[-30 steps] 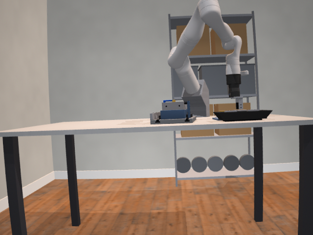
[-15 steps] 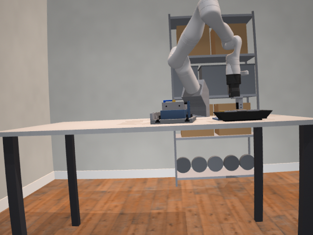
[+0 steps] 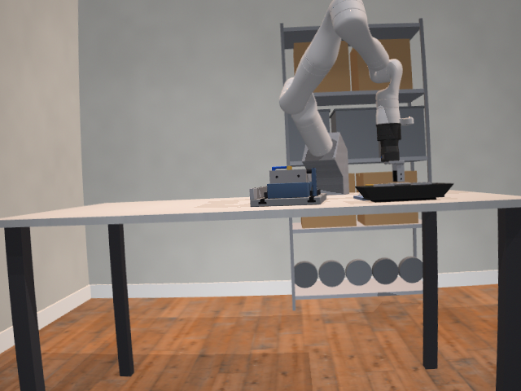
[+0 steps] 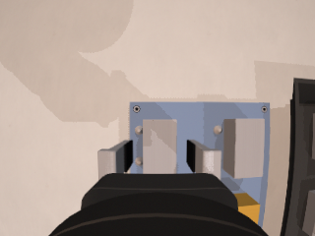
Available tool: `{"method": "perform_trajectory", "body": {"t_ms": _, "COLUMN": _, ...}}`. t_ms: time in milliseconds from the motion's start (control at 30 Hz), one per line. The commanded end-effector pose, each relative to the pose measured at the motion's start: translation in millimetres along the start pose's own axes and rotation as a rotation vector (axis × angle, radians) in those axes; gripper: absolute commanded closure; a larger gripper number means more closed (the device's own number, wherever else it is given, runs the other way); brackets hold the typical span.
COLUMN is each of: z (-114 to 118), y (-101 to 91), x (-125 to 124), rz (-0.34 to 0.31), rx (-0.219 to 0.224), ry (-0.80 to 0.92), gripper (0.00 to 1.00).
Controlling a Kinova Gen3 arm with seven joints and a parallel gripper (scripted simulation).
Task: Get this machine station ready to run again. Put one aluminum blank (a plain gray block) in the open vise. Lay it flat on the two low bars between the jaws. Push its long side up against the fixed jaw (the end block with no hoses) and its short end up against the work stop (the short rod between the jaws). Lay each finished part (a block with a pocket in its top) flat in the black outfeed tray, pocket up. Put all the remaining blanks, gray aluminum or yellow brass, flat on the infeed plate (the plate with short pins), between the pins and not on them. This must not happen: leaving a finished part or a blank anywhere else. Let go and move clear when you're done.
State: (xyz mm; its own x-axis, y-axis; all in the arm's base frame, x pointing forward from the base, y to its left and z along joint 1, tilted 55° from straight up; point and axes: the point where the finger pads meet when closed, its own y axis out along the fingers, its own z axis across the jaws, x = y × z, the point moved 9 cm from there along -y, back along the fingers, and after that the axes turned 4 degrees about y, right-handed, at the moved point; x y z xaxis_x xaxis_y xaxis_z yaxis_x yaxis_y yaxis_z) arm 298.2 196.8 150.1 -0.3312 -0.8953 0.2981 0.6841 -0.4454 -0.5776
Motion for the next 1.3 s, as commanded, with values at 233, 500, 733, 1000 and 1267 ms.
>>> {"method": "perform_trajectory", "body": {"t_ms": 233, "z": 0, "y": 0.8, "x": 0, "rz": 0.001, "rx": 0.0, "ry": 0.0, "gripper": 0.0}}
{"method": "perform_trajectory", "body": {"t_ms": 500, "z": 0, "y": 2.6, "x": 0, "rz": 0.001, "rx": 0.0, "ry": 0.0, "gripper": 0.0}}
{"method": "perform_trajectory", "body": {"t_ms": 733, "z": 0, "y": 5.3, "x": 0, "rz": 0.001, "rx": 0.0, "ry": 0.0, "gripper": 0.0}}
{"method": "perform_trajectory", "body": {"t_ms": 1000, "z": 0, "y": 7.8, "x": 0, "rz": 0.001, "rx": 0.0, "ry": 0.0, "gripper": 0.0}}
{"method": "perform_trajectory", "body": {"t_ms": 1267, "z": 0, "y": 10.7, "x": 0, "rz": 0.001, "rx": 0.0, "ry": 0.0, "gripper": 0.0}}
